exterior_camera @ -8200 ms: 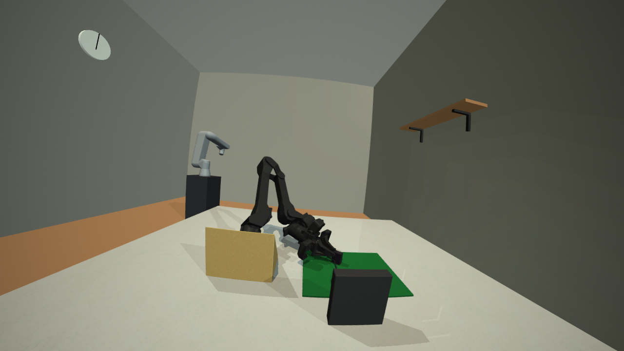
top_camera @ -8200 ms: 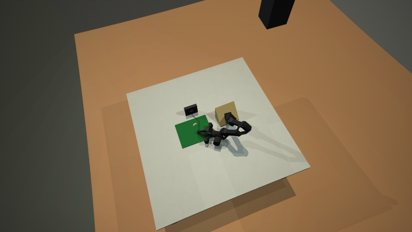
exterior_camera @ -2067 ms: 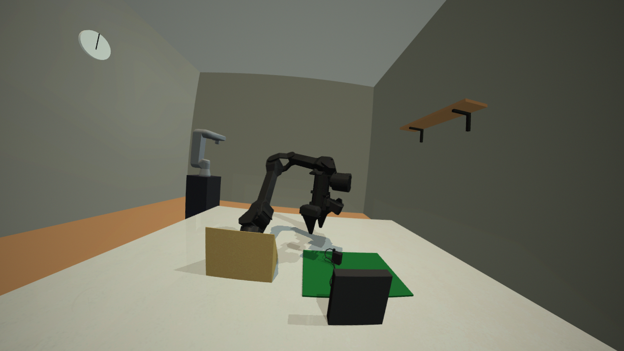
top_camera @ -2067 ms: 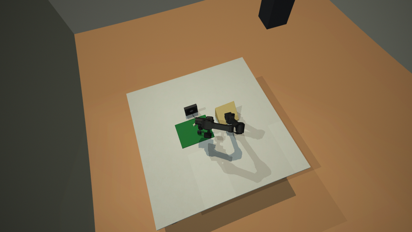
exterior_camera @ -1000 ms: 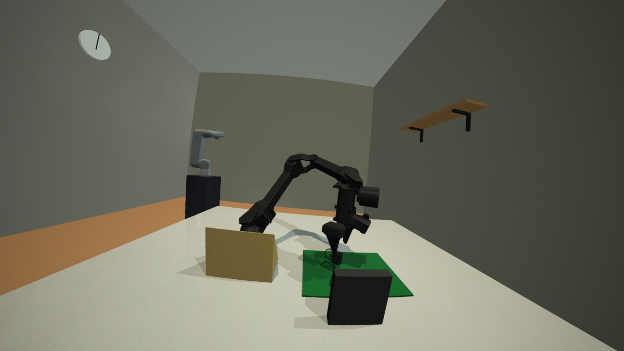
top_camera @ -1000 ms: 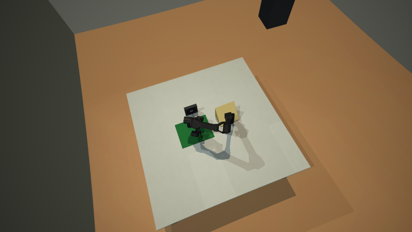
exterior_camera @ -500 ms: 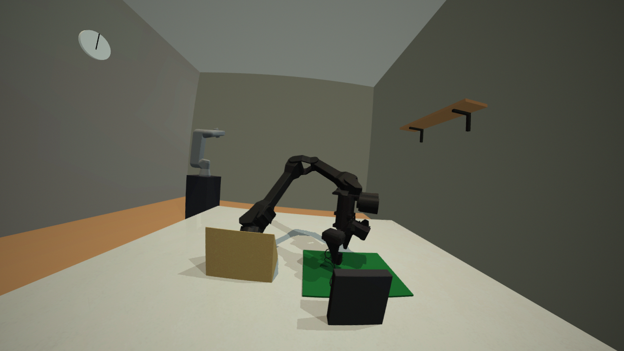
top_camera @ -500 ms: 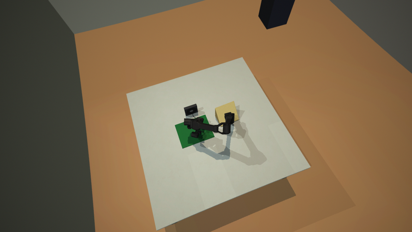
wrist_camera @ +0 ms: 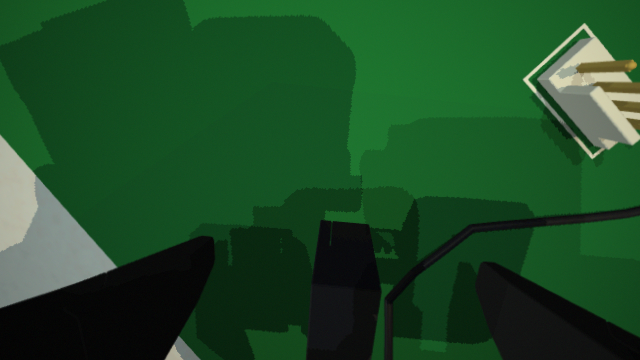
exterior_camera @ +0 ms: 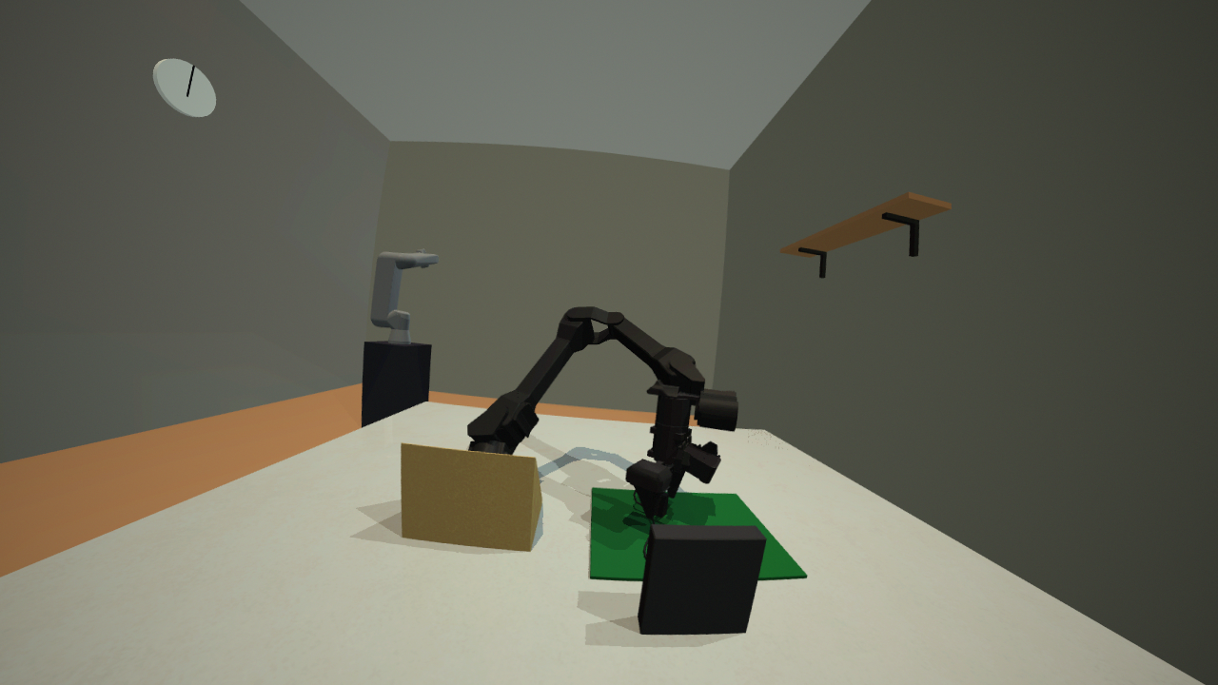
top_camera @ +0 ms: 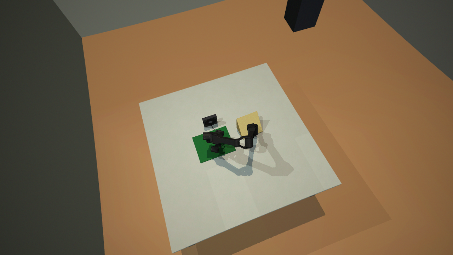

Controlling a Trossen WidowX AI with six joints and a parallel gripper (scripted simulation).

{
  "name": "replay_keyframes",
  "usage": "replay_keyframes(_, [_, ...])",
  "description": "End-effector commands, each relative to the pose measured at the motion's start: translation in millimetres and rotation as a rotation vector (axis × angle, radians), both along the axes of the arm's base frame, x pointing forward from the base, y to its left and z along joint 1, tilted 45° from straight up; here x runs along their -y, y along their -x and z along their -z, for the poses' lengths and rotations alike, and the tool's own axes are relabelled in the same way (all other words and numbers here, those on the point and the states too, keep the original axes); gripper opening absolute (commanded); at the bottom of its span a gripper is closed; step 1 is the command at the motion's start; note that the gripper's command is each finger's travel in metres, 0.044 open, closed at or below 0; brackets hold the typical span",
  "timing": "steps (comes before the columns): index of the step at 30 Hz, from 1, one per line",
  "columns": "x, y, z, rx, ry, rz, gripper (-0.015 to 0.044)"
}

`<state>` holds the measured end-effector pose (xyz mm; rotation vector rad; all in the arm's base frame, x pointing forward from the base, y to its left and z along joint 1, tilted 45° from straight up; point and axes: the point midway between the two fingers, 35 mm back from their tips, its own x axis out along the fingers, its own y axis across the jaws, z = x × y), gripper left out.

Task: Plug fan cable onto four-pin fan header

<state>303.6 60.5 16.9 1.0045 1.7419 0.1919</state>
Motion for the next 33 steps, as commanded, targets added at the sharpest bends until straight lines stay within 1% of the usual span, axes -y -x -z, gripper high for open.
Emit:
replay_keyframes(1, [-3,1,3,-0.003,-0.006,0.005,0.0440])
replay_keyframes(18, [-1,0,1,-0.001,0.000,0.000,0.0000])
replay_keyframes(21, [1,0,-1,-0.001,0.000,0.000,0.0000])
replay_keyframes(24, [27,-4,-26,-0.003,-0.002,0.004,0.0000])
replay_keyframes(26, [35,-4,-34,-0.003,-0.003,0.005,0.0000])
replay_keyframes(30, [34,-4,-32,0.001,-0.004,0.001,0.0000])
replay_keyframes(33, [40,-6,-27,0.057,-0.009,-0.055,0.0000])
